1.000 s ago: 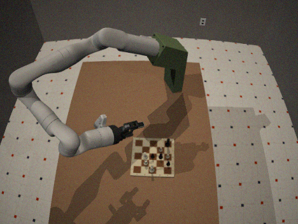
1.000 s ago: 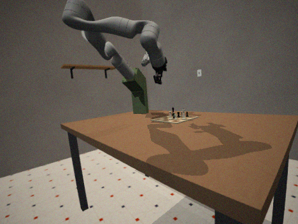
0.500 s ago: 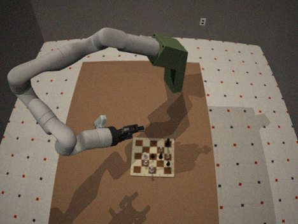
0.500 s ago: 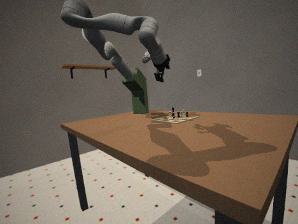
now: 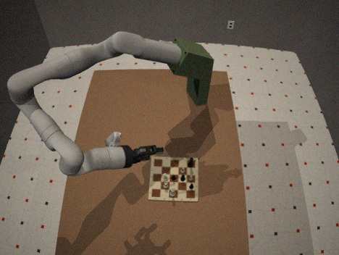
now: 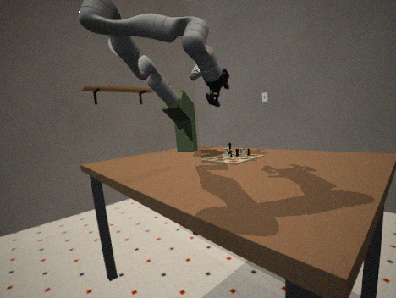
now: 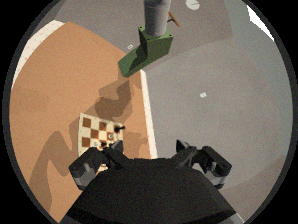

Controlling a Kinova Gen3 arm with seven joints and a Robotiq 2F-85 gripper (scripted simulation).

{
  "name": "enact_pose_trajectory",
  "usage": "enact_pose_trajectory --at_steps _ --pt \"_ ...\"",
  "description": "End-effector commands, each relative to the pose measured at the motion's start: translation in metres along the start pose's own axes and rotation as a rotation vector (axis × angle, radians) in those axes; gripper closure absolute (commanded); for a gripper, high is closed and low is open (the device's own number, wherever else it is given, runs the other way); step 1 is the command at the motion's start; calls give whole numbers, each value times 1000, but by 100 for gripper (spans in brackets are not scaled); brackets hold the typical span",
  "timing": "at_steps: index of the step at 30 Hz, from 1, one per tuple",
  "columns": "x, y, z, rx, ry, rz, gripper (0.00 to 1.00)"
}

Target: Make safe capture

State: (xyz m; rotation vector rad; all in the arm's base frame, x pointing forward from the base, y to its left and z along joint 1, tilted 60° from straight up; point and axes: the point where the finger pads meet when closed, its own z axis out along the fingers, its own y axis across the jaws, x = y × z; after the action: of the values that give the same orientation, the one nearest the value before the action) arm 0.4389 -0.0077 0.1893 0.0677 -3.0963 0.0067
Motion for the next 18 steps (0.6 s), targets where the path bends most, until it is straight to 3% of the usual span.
enact_pose_trajectory --at_steps 1,18 --pt "-9 7 -9 -6 -37 24 0" --pt "-20 -5 -6 -18 -84 144 0"
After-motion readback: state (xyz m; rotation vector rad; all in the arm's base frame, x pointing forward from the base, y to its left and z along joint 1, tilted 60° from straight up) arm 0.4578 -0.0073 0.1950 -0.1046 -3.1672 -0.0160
